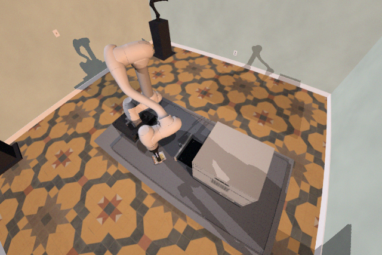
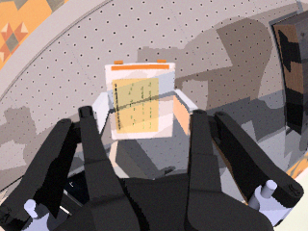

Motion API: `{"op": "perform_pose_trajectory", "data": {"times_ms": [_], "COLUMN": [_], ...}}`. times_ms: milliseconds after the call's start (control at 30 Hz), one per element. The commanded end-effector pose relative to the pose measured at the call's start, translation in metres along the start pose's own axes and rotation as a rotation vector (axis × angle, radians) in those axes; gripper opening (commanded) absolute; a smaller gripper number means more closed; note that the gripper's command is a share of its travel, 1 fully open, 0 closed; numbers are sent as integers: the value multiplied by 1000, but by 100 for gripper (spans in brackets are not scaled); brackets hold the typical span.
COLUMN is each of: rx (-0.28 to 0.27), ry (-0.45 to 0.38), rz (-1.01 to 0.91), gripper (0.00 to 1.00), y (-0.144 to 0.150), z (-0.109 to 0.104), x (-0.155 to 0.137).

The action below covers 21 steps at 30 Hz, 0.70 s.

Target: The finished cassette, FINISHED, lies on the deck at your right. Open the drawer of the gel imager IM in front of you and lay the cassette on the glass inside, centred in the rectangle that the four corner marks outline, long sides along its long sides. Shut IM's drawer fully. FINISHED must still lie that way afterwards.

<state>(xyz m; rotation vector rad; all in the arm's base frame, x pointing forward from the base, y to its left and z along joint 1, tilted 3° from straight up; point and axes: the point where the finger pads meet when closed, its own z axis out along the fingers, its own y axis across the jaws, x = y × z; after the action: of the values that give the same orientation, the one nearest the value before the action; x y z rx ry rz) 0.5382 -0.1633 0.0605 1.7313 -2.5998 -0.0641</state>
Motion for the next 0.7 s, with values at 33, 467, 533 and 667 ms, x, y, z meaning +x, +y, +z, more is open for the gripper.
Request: {"op": "perform_pose_trajectory", "data": {"times_ms": [33,467,533,667], "rx": [0,0,0,0], "ry": [0,0,0,0], "rz": [0,-33,-100,-233], "gripper": [10,10,10,10], "y": [0,0,0,0], "z": [-6,-14,-14,-14], "x": [0,-5,-15,-35]}}
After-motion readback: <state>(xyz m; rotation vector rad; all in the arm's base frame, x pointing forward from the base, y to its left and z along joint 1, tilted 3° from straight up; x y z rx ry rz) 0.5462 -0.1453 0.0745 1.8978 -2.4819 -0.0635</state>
